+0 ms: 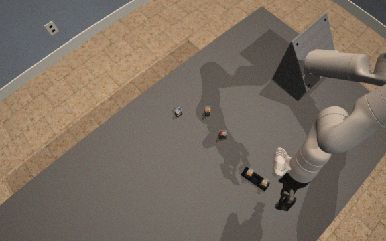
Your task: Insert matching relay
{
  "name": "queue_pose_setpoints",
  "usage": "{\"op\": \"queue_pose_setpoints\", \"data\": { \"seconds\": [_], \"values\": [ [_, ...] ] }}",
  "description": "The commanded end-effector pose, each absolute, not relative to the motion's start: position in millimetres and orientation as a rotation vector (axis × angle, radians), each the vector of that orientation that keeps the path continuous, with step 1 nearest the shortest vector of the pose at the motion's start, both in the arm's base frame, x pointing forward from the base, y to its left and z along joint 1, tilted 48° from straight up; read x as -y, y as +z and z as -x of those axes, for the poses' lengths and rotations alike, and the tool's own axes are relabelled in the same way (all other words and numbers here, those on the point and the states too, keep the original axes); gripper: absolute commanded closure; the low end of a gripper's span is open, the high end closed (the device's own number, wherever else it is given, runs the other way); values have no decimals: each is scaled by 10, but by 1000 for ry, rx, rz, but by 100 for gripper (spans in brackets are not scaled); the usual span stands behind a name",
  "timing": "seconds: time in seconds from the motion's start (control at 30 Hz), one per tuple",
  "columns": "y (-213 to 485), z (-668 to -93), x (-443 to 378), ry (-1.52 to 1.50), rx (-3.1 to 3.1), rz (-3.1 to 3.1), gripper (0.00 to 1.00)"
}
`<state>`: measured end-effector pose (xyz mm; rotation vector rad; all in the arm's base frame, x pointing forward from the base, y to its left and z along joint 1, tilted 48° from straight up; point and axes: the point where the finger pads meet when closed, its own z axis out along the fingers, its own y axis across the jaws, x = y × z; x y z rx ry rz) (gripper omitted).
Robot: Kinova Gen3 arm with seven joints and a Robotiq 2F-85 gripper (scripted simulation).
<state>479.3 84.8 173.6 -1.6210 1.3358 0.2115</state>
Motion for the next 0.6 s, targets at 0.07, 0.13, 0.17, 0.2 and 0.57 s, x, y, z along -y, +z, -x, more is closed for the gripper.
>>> {"op": "queue_pose_setpoints", "data": {
  "seconds": [0.07,0.13,0.17,0.2,0.57],
  "values": [
    [1675,-4748,-972,273,-1363,1668,0],
    [1635,-4726,-988,302,-1385,1676,0],
    [1616,-4715,-995,316,-1396,1680,0],
    [1598,-4704,-1000,329,-1407,1684,0],
    [1439,-4610,-1062,444,-1498,1709,0]
  ]
}}
